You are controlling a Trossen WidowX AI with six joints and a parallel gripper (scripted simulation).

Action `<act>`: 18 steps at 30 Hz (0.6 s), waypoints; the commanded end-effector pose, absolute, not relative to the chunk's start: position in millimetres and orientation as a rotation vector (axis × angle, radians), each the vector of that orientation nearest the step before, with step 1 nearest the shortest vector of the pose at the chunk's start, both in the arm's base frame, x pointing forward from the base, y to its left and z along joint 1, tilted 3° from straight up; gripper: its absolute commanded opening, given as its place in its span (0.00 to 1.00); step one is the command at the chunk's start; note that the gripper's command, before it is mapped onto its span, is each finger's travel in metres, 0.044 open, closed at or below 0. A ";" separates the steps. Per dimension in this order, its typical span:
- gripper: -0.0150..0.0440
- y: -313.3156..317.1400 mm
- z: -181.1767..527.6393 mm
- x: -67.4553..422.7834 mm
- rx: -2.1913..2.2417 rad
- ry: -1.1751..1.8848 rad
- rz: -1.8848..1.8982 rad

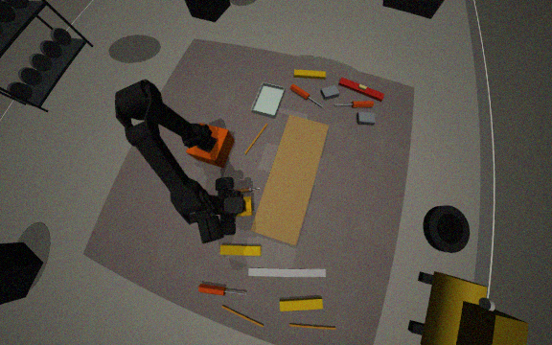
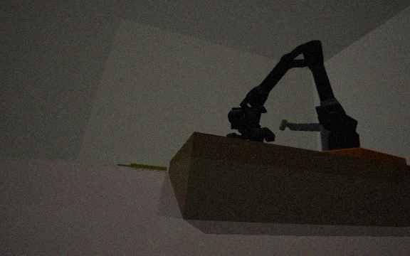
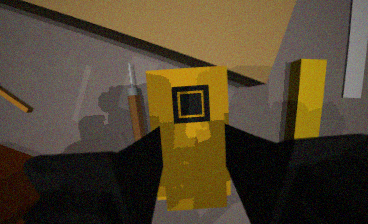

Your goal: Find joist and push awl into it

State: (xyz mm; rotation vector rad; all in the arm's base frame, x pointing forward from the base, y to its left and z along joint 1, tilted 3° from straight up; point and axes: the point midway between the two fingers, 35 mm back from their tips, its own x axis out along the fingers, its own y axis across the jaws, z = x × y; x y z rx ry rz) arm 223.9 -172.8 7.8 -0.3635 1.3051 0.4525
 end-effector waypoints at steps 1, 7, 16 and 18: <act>0.25 -171.2 38.3 224.6 -0.363 1.301 0.446; 0.25 -168.5 56.4 222.9 -0.363 1.301 0.446; 0.25 -173.1 61.4 257.6 -0.309 1.319 0.368; 0.25 -173.6 62.7 268.8 -0.292 1.322 0.343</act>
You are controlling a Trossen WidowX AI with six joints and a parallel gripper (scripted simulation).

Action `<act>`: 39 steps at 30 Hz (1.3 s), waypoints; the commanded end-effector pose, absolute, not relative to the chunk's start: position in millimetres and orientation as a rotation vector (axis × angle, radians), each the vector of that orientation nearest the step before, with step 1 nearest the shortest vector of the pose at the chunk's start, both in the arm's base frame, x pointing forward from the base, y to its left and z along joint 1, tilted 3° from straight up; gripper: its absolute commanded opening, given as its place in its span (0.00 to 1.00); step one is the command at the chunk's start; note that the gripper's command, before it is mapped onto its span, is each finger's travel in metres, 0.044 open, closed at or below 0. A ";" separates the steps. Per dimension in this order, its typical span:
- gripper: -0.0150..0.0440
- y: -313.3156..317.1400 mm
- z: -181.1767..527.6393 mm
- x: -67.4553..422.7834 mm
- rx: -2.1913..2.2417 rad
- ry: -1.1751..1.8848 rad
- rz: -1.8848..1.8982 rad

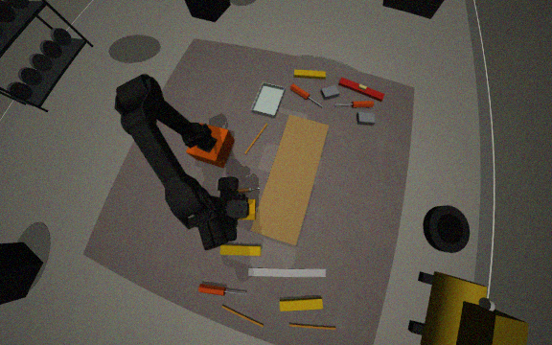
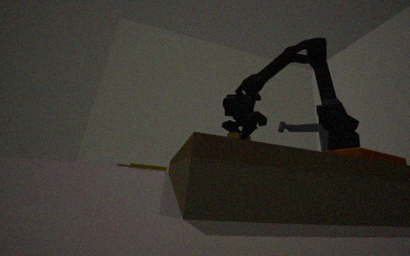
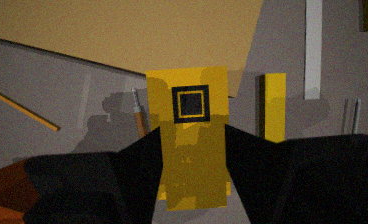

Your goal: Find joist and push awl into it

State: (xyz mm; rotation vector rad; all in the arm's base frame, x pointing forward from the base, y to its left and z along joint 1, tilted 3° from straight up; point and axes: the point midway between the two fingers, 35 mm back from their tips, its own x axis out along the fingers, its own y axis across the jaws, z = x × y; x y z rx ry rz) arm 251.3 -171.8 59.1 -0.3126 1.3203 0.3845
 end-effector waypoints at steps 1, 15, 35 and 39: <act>0.25 -173.7 63.4 274.5 -0.284 1.324 0.331; 0.25 -161.3 68.9 356.7 -0.156 1.319 0.158; 0.25 -154.1 44.6 383.9 -0.112 1.310 0.105; 0.25 -154.7 35.0 383.8 -0.112 1.311 0.105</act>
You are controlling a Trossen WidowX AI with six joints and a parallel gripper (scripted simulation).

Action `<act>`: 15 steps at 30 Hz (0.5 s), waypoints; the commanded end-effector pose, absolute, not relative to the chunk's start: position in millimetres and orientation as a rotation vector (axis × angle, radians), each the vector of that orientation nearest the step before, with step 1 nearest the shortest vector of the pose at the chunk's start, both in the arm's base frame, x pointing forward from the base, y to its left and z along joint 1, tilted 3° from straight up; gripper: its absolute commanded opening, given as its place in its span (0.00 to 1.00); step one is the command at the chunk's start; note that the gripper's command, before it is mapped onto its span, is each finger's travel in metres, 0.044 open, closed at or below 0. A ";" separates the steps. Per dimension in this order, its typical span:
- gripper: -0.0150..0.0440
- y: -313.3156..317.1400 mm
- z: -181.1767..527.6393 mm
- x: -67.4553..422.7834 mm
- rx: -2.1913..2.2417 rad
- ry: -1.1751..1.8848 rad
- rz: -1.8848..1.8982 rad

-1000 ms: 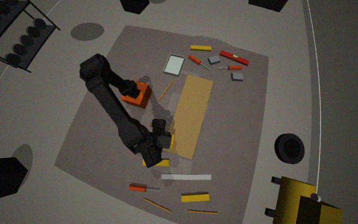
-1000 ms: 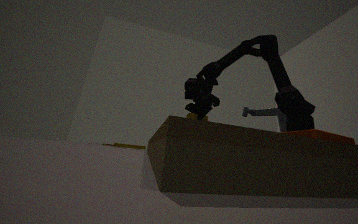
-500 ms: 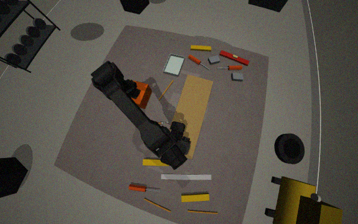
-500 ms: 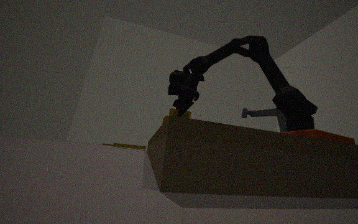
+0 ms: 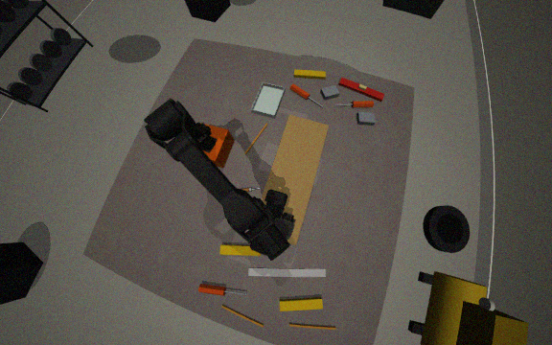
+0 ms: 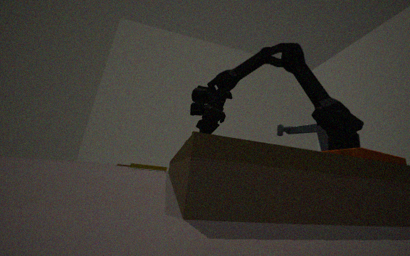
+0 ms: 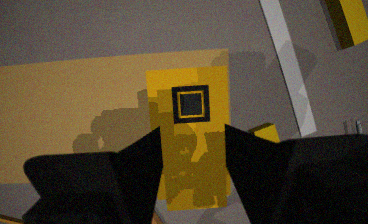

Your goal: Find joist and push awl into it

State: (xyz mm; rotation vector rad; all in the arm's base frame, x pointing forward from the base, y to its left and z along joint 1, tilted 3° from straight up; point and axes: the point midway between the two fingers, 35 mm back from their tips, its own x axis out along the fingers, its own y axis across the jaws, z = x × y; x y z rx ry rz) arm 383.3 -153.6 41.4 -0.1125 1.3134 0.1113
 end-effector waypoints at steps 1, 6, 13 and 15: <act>0.25 -154.8 32.6 383.7 -0.112 1.311 0.105; 0.25 -155.3 20.7 383.0 -0.112 1.311 0.105; 0.25 -155.6 8.6 382.0 -0.112 1.312 0.105; 0.25 -155.7 6.9 382.0 -0.112 1.312 0.105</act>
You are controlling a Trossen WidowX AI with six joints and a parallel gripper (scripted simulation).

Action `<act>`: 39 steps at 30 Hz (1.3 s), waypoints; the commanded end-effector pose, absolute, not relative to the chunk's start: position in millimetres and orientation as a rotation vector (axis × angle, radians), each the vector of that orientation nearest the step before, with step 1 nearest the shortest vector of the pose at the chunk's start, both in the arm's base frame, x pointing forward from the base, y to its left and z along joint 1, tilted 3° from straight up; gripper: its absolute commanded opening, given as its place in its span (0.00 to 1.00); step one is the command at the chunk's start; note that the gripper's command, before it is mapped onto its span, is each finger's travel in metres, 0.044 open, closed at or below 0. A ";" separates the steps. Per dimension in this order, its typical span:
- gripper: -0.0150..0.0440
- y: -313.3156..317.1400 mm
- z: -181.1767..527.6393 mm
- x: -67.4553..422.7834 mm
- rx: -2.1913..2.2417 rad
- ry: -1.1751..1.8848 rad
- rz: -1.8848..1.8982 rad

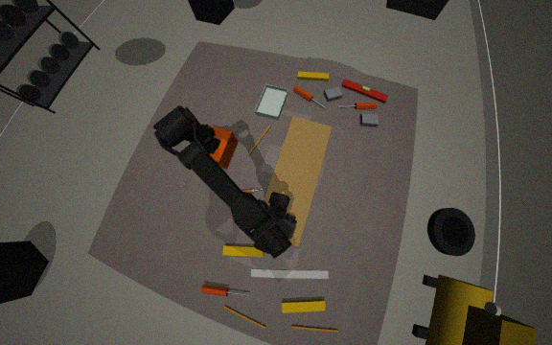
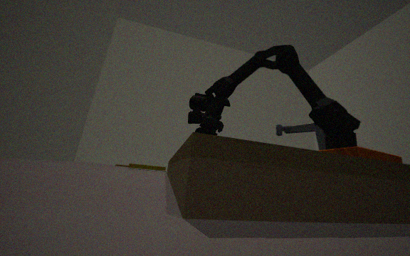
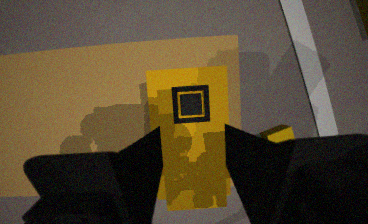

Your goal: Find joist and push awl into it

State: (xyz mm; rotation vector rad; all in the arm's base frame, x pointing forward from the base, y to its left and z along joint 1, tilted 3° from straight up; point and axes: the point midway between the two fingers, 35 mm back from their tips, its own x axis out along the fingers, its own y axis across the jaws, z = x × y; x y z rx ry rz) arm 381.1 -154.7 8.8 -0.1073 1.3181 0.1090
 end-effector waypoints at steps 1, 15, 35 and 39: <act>0.25 -155.7 5.7 382.0 -0.112 1.312 0.105; 0.25 -151.1 -8.2 380.8 -0.111 1.312 0.106; 0.25 -82.8 -10.1 371.0 -0.106 1.313 0.110; 0.25 -69.1 -10.4 369.1 -0.105 1.313 0.111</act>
